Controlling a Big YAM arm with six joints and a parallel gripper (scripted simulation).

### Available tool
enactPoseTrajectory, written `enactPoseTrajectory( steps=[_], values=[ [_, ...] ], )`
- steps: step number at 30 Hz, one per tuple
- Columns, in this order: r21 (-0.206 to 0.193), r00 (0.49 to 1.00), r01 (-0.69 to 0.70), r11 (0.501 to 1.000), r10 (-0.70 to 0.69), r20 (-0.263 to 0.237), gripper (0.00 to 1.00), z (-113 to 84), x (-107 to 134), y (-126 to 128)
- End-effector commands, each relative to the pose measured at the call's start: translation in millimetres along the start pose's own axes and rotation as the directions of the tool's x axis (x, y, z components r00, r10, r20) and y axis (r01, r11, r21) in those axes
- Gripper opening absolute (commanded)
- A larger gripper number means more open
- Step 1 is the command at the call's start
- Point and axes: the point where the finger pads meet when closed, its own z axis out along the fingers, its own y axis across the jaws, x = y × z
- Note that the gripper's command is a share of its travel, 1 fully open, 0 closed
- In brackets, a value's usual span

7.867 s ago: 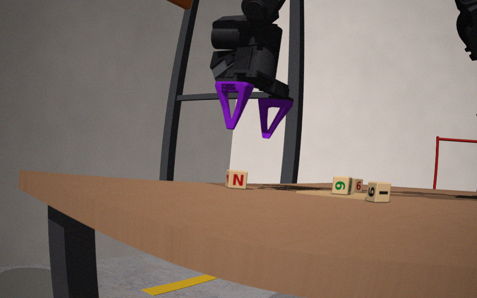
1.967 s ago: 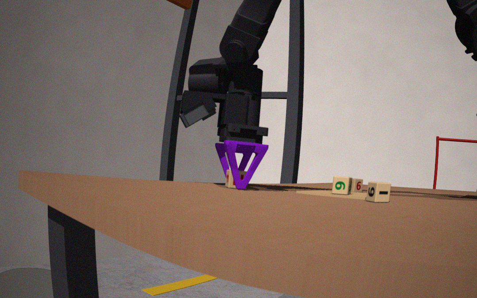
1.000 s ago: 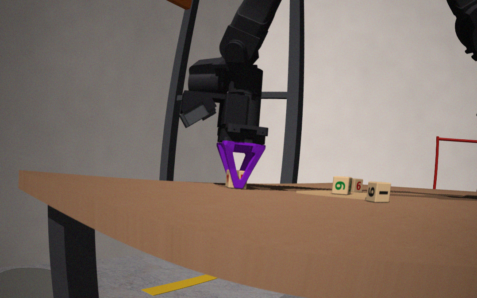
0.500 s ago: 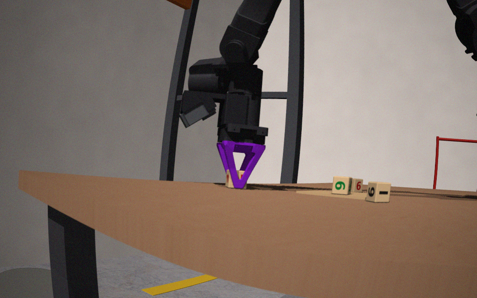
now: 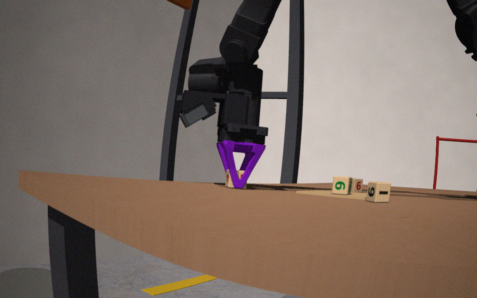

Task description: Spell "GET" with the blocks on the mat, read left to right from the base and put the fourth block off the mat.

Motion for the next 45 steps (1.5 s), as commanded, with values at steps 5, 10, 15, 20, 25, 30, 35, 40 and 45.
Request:
enactPoseTrajectory(
  steps=[5,10,15,20,25,30,35,40,45],
  values=[
    [0.031,0.999,0.013,0.999,-0.014,0.028,0.26,-46.4,-11.8,-7.8],
    [0.043,0.999,0.029,0.999,-0.031,0.042,0.26,-90.4,-23.0,-10.1],
    [0.04,0.999,0.024,0.999,-0.026,0.036,0.26,-106.2,-19.8,-10.9],
    [0.02,1.0,0.005,1.0,-0.005,0.013,0.26,-111.6,-2.6,-2.9],
    [0.021,0.999,0.031,0.999,-0.032,0.027,0.26,-112.8,-18.7,-2.0],
    [0.018,0.999,0.027,0.999,-0.027,0.023,0.26,-110.8,-16.3,-2.4],
    [0.02,0.999,-0.047,0.999,0.047,0.015,0.26,-112.5,-0.2,-2.8],
    [0.032,0.98,-0.198,0.98,0.197,0.037,0.26,-115.8,9.8,-5.9],
    [0.021,0.869,-0.495,0.869,0.494,0.037,0.26,-115.1,41.0,-4.2]
  ],
)
